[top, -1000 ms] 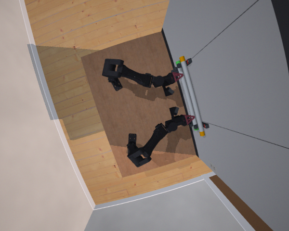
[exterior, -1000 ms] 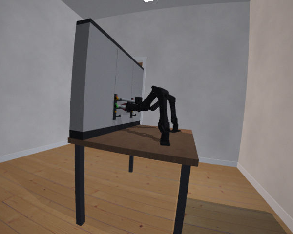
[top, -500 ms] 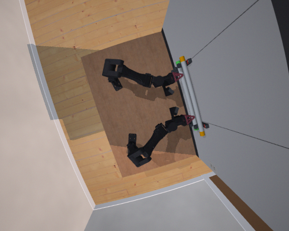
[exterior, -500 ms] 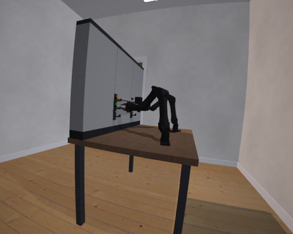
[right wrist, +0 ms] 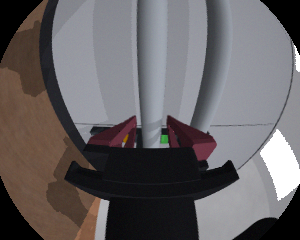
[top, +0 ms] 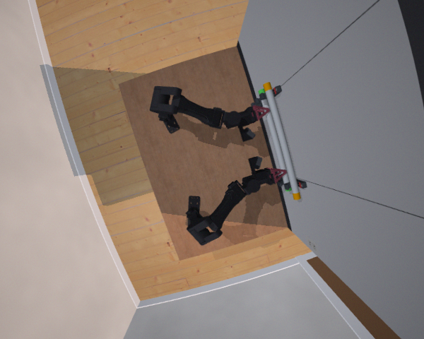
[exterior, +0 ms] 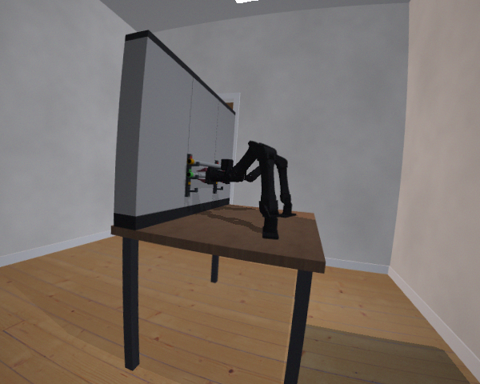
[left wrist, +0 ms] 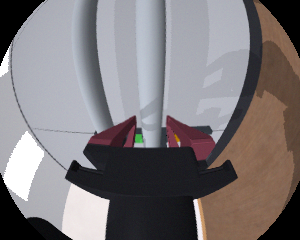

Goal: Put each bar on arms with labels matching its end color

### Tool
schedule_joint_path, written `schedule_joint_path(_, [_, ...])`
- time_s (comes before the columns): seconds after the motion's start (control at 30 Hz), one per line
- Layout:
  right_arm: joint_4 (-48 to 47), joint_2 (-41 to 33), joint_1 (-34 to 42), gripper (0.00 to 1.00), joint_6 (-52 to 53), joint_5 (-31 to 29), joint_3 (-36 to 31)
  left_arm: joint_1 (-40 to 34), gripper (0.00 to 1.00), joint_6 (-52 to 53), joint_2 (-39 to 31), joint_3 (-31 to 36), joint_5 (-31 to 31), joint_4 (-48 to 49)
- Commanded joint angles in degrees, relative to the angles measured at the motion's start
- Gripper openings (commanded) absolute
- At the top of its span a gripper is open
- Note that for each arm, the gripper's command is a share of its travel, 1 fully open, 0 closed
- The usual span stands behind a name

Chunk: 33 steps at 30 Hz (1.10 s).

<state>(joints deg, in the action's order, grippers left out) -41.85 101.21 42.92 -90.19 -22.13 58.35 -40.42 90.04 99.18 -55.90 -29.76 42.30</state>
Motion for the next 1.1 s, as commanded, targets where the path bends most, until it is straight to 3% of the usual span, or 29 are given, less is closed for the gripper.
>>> schedule_joint_path(0.0, [-1.38, 0.22, -0.39, 0.48, 0.18, 0.41, -0.15, 0.49, 0.48, -0.05, 0.24, 0.15, 0.50, 1.37])
schedule_joint_path(0.6, [-1.38, 0.22, -0.39, 0.74, 0.18, 0.41, -0.15, 0.49, 0.74, -0.05, 0.24, 0.15, 0.50, 1.37])
schedule_joint_path(1.07, [-2.01, -2.47, 0.50, 0.74, 0.20, -0.47, -3.47, -0.71, 0.74, -0.07, -2.31, 3.20, -0.70, 1.86])
